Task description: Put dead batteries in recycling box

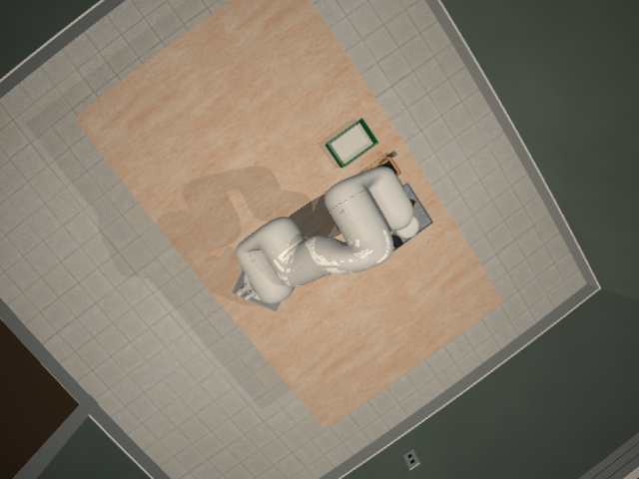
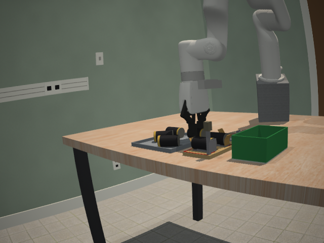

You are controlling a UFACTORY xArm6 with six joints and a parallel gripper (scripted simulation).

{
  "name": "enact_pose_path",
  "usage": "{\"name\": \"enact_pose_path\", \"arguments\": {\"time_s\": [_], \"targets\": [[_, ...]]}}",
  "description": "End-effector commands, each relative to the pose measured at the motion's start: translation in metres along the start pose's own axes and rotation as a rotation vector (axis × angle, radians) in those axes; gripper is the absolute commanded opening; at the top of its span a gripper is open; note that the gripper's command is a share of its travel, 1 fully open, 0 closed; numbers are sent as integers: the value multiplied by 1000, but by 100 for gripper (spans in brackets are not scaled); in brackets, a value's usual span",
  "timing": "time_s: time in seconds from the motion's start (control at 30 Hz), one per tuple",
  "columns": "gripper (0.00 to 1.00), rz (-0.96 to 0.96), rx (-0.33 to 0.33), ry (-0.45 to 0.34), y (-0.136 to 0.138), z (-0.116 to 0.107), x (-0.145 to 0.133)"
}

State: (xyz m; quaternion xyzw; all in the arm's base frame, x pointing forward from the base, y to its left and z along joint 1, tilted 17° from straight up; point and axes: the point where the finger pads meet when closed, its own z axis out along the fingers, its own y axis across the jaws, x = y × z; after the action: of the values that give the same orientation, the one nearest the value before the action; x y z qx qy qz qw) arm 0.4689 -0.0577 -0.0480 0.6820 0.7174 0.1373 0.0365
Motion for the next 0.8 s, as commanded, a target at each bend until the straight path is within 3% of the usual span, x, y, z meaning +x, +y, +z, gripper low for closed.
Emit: {"name": "enact_pose_path", "arguments": {"time_s": [0.0,0.17,0.2,0.77], "targets": [[28,-1,-7,1,2,1,0],[28,-1,-7,1,2,1,0],[51,-1,-7,1,2,1,0],[51,-1,-7,1,2,1,0]]}}
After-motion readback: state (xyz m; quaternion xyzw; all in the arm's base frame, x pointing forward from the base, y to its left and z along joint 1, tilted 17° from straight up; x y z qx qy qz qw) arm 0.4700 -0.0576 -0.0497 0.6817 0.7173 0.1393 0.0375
